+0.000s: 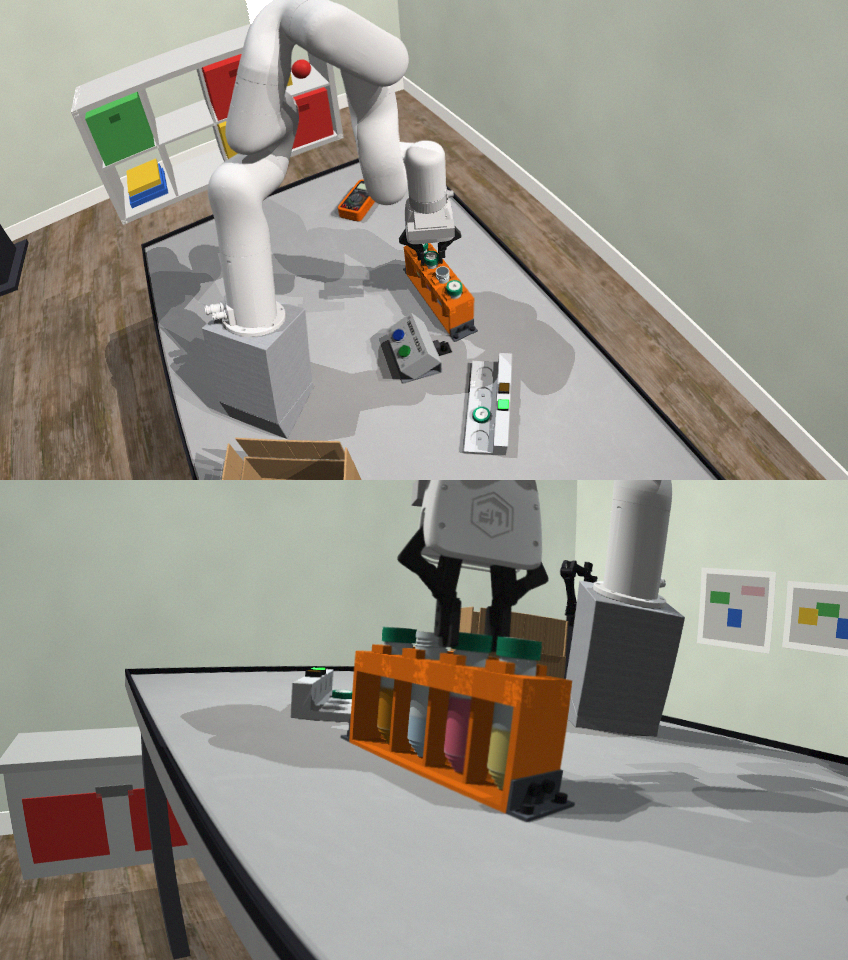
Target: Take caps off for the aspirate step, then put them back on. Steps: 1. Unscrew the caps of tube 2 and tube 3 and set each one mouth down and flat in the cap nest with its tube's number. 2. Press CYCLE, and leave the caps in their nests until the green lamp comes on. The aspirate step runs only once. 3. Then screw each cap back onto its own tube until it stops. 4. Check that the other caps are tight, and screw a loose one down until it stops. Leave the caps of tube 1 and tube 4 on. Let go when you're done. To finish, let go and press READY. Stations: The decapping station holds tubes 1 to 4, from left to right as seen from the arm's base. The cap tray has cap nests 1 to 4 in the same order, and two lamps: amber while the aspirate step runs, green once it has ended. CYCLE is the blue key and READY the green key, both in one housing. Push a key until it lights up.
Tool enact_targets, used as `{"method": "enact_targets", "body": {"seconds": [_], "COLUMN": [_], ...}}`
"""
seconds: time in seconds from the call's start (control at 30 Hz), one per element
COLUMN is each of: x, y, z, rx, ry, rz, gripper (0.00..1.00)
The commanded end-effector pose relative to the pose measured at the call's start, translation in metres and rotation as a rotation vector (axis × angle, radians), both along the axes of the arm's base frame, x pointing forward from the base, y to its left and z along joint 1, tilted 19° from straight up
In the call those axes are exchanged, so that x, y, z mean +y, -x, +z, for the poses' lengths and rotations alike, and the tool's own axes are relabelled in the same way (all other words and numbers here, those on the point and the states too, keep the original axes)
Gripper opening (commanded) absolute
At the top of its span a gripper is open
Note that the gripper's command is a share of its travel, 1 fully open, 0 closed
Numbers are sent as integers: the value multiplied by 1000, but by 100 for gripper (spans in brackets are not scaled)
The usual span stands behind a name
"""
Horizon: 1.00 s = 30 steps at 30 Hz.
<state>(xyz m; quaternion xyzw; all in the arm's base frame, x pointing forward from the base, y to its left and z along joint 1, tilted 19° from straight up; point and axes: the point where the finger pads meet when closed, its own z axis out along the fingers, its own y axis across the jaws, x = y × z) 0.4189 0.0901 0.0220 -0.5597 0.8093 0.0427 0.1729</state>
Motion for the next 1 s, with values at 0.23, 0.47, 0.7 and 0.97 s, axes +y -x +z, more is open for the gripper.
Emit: {"method": "enact_targets", "body": {"seconds": [0.23, 0.47, 0.7, 0.97], "x": [0, 0, 0, 0], "y": [-2, -2, -2, -2], "z": [1, 1, 1, 1], "rx": [107, 107, 107, 24], "ry": [-55, -55, -55, 22], "rz": [-374, -374, -374, -55], "gripper": [0, 46, 46, 46]}}
